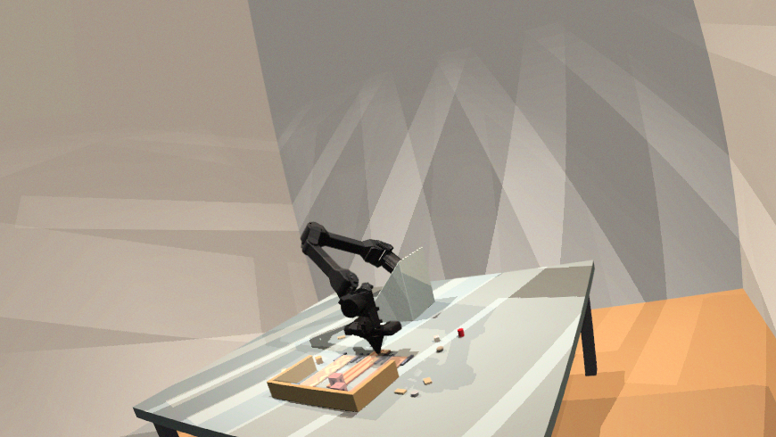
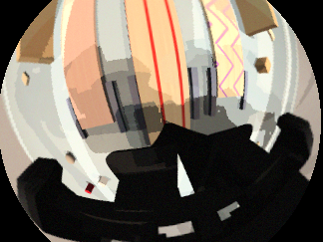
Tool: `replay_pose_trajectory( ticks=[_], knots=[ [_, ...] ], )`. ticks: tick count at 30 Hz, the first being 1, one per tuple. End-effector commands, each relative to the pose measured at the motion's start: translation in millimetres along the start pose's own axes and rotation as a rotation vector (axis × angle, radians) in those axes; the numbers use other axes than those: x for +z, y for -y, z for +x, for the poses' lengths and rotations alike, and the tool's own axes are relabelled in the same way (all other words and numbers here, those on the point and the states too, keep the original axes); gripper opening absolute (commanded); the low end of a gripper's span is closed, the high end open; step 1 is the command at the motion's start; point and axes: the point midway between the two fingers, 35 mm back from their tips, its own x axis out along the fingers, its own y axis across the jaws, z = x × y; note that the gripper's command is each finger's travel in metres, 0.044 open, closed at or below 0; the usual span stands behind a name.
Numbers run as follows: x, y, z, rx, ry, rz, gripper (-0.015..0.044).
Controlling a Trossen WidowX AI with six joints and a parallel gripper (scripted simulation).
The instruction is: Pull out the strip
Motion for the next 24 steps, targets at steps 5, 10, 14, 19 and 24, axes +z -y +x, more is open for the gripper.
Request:
replay_pose_trajectory(
  ticks=[5,10,14,19,24],
  knots=[
    [-21,1,5,-0.005,-0.021,-0.009,0.0],
    [-29,1,5,-0.005,-0.022,-0.009,0.0],
    [-34,1,5,-0.005,-0.022,-0.009,0.0],
    [-41,1,5,-0.005,-0.022,-0.009,0.0],
    [-48,1,4,-0.005,-0.023,-0.01,0.0]
  ],
)
